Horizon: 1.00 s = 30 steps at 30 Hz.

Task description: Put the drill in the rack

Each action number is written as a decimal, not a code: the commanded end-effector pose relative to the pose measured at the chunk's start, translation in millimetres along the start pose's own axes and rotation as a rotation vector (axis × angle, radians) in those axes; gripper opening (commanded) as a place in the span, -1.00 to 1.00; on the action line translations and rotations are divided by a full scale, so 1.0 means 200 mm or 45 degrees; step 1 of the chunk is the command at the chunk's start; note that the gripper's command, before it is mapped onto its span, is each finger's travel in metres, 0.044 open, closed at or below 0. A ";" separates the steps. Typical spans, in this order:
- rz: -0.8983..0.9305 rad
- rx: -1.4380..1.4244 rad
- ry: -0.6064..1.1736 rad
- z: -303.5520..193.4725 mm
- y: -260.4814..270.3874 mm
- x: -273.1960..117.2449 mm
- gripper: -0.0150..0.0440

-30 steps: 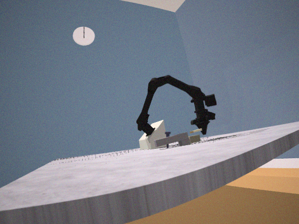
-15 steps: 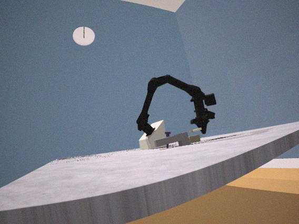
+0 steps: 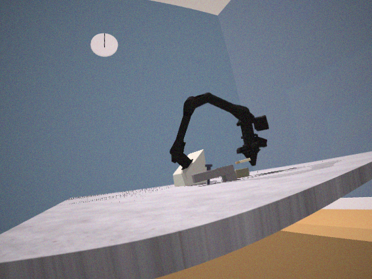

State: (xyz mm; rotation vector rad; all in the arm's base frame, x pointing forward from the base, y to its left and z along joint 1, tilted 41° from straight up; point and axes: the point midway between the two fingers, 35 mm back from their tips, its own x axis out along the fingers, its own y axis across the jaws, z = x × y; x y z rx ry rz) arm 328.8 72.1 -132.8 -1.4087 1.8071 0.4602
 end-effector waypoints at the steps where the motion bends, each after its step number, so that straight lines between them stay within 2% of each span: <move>1: 0.002 0.010 -0.008 0.00 0.00 -0.02 -0.49; 30: 0.003 0.010 -0.008 0.00 -0.01 -0.06 -0.49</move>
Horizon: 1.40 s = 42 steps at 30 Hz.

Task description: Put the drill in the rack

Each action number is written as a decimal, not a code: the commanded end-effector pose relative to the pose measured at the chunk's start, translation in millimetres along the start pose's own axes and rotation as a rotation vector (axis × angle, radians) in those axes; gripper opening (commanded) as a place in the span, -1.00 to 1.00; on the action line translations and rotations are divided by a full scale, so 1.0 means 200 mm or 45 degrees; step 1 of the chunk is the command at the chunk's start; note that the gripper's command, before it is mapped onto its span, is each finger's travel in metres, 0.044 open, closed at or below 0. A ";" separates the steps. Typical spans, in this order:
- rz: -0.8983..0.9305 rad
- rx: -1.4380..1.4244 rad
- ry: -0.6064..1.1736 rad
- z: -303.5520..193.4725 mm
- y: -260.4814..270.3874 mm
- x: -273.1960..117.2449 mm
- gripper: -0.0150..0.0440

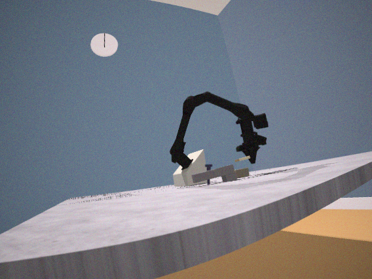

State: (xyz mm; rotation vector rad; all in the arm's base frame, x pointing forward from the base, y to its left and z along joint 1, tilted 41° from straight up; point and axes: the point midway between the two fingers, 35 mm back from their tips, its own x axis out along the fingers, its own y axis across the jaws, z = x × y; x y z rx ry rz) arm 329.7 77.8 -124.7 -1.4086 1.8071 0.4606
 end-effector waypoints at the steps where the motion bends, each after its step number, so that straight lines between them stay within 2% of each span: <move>1: 0.002 0.010 -0.008 0.00 0.00 -0.02 -0.49; 42: 0.003 0.010 -0.009 0.01 0.04 -0.06 -0.49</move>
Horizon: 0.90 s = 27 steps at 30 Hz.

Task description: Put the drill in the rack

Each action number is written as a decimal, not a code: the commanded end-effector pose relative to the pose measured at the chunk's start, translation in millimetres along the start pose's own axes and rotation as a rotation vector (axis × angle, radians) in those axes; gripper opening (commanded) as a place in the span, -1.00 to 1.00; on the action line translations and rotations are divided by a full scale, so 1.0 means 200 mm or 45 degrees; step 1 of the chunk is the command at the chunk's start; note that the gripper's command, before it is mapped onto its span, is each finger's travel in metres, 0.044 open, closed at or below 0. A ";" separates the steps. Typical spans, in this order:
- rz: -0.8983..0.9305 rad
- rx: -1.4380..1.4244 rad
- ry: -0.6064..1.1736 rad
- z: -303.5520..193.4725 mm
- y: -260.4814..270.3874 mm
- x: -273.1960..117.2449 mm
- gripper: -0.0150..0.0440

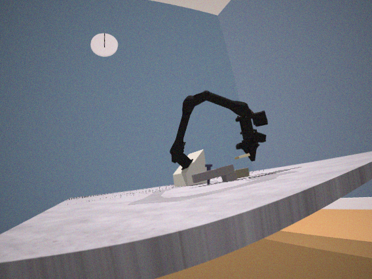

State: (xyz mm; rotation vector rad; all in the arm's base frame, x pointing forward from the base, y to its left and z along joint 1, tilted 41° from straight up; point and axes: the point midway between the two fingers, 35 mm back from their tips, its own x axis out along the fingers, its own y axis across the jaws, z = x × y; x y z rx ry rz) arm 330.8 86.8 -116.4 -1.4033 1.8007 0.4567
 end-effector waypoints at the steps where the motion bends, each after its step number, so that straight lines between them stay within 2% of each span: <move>1: 0.006 0.001 -0.001 0.01 0.04 0.01 -0.49; 27: 0.009 -0.001 -0.004 0.06 0.25 0.02 -0.49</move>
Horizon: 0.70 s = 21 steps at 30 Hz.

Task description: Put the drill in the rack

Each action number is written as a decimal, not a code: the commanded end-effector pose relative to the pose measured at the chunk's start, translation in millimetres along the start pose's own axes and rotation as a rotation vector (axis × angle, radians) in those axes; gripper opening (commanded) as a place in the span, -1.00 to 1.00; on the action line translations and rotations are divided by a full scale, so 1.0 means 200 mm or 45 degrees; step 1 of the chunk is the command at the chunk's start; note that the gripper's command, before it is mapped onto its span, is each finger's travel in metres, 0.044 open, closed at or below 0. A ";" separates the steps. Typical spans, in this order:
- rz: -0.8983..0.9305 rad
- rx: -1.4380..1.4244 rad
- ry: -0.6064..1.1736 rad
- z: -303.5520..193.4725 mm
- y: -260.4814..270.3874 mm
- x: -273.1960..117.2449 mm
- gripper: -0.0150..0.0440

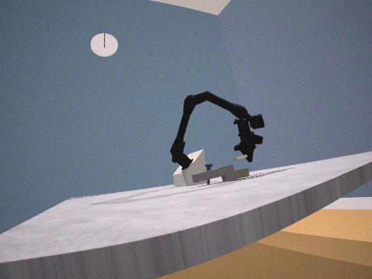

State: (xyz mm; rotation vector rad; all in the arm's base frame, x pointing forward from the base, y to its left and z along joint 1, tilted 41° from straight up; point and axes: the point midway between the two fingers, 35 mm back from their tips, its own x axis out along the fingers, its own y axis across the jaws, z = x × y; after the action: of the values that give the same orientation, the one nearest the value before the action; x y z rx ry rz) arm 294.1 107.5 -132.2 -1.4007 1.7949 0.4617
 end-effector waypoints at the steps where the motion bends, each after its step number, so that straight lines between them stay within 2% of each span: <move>1: 0.009 0.000 0.005 0.00 0.04 0.01 -0.49; 21: 0.010 0.000 0.005 0.01 0.13 0.08 -0.49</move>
State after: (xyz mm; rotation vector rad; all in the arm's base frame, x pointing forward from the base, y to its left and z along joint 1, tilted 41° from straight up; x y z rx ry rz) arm 270.7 112.8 -144.9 -1.3979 1.7936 0.4640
